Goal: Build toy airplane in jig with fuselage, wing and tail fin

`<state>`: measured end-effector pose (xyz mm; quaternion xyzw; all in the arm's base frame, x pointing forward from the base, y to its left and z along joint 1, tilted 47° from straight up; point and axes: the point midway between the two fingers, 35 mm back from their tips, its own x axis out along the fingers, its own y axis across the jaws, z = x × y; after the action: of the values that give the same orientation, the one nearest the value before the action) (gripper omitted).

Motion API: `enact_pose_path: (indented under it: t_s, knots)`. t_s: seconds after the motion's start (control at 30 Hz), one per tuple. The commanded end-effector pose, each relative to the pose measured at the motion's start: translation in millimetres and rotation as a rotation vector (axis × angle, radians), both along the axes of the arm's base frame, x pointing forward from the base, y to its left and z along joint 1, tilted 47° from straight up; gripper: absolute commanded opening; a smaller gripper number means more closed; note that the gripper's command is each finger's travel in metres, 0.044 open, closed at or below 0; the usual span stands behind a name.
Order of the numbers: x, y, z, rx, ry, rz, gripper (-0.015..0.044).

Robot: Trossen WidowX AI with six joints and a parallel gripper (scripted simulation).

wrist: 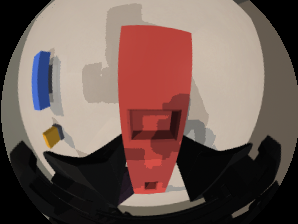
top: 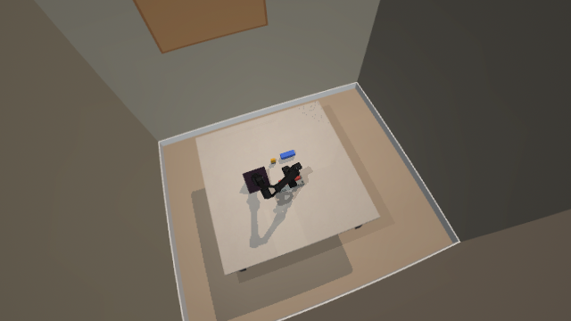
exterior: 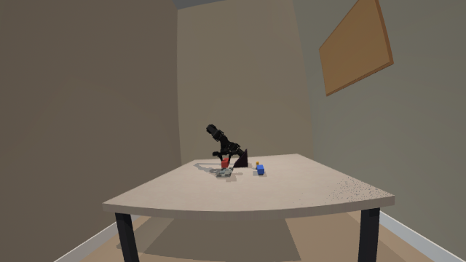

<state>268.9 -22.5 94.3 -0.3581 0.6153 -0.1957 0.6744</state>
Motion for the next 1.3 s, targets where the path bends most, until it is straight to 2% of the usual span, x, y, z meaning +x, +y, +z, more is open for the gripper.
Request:
enact_pose_path:
  t_s: [0.0,0.1,1.27]
  knots:
    - [-0.5,-0.8,0.4,-0.004,0.001,0.007,0.0131]
    - [-0.5,-0.9,0.4,-0.004,0.001,0.007,0.0197]
    - [6.3,-26.6,-23.9,-0.005,0.000,0.007,0.0197]
